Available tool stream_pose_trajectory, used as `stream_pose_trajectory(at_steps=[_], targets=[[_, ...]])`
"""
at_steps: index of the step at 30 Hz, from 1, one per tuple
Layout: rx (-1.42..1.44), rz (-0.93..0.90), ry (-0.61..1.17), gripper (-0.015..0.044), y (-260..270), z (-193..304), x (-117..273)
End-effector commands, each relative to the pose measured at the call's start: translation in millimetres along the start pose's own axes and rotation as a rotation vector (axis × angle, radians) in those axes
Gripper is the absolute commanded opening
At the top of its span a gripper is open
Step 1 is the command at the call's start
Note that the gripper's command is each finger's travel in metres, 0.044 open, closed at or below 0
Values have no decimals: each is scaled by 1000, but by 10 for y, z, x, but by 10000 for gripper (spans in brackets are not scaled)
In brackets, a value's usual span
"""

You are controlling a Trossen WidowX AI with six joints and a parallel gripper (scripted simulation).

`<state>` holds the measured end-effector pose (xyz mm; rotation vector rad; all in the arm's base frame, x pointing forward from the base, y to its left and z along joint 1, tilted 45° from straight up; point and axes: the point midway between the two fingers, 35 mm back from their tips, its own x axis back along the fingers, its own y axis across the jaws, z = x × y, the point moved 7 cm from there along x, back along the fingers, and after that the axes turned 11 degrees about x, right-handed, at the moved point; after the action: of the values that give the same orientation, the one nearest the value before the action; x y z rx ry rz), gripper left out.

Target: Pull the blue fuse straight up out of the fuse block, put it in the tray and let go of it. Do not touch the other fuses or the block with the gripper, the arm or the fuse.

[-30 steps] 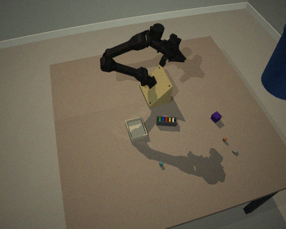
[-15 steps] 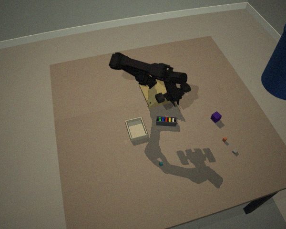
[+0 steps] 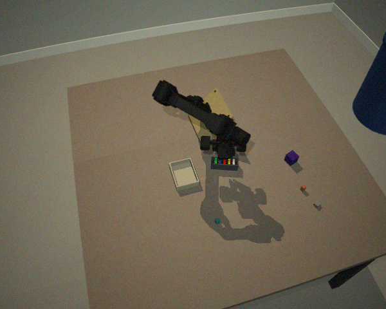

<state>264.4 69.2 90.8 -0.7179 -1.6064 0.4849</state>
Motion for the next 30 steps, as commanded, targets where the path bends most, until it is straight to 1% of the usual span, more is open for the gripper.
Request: stream_pose_trajectory(at_steps=[1,30], targets=[[-13,12,13,74,-43,-9,-36],[-13,13,12,74,-39,-4,-303]])
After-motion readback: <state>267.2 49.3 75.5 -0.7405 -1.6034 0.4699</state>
